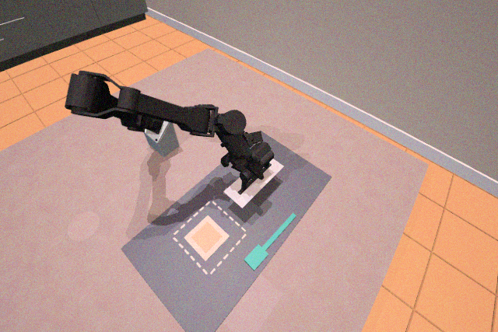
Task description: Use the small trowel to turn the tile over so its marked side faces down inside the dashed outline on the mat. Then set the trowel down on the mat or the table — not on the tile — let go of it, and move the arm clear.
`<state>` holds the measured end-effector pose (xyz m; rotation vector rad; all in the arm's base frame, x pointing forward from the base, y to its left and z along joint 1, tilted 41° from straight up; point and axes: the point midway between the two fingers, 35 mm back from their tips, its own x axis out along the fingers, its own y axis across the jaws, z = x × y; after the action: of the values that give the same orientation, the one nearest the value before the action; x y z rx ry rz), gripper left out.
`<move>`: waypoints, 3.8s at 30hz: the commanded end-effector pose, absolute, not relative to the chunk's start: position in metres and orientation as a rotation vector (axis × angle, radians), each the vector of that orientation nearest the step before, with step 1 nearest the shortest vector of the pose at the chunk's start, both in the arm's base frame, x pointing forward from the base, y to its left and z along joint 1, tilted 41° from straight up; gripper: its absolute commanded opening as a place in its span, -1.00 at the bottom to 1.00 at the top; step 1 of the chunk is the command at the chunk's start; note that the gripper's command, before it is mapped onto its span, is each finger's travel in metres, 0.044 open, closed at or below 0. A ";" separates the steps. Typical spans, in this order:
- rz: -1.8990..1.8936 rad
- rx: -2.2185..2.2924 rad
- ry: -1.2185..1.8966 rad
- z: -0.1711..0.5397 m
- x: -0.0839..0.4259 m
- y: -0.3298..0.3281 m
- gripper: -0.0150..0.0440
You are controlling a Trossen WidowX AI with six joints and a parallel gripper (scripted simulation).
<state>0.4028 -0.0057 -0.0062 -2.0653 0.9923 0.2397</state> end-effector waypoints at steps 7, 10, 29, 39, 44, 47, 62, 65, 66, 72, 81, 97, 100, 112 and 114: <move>0.227 -2.060 0.978 -0.003 0.405 -0.003 -0.49; 0.240 -2.065 0.992 -0.006 0.403 -0.006 -0.49; 0.238 -2.026 1.053 -0.037 0.390 0.015 -0.49; 0.174 -1.982 1.095 -0.065 0.379 0.037 -0.49; 0.133 -1.966 1.106 -0.079 0.372 0.047 -0.49; 0.106 -1.960 1.109 -0.086 0.367 0.053 -0.49; -0.042 -1.949 1.078 -0.121 0.342 0.078 -0.49; -0.049 -1.949 1.075 -0.122 0.341 0.079 -0.49; -0.049 -1.949 1.075 -0.122 0.341 0.079 -0.49; -0.049 -1.949 1.075 -0.122 0.341 0.079 -0.49; -0.048 -1.949 1.075 -0.132 0.340 0.072 -0.49; -0.049 -1.950 1.075 -0.150 0.337 0.056 -0.49; -0.049 -1.950 1.075 -0.151 0.337 0.056 -0.40; -0.049 -1.950 1.075 -0.151 0.337 0.056 0.53; -0.049 -1.950 1.075 -0.151 0.337 0.056 0.53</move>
<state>0.3361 0.0553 -0.1511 -1.9477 1.0762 -0.0512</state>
